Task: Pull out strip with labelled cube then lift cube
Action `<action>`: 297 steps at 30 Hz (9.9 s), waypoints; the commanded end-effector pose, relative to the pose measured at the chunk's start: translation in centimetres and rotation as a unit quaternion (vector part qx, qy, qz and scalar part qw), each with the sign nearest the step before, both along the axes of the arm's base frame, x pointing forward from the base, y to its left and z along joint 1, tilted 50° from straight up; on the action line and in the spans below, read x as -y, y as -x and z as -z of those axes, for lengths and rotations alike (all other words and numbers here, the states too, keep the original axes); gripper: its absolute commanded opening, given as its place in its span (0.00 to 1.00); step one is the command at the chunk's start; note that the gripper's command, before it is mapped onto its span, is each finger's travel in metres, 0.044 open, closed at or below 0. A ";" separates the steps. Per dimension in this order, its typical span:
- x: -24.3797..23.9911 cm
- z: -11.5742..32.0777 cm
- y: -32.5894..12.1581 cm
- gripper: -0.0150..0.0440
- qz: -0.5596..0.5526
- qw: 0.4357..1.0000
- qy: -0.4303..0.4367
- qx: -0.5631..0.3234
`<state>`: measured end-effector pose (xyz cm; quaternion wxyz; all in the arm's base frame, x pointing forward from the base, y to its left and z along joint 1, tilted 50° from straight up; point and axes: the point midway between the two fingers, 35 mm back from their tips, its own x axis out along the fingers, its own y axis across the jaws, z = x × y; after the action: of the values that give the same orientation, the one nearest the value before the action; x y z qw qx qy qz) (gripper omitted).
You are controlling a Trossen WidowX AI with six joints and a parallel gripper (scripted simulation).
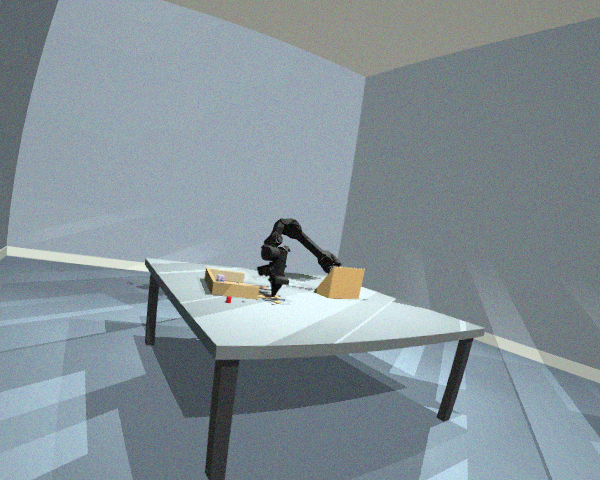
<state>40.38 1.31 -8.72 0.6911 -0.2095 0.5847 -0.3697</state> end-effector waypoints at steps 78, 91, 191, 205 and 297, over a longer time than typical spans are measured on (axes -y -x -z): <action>-1.5 3.1 12.5 0.25 0.005 1.000 -0.002 -0.008; -1.8 3.5 14.5 0.25 0.005 1.000 -0.002 -0.009; -2.7 -4.3 -3.7 0.68 0.022 1.000 -0.003 0.016; -0.9 -2.9 -3.8 0.68 0.022 1.000 -0.003 0.016; -4.3 -8.0 10.4 0.25 0.022 1.000 -0.003 0.011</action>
<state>30.03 5.48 -0.85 0.6891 -0.1932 0.5829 -0.3848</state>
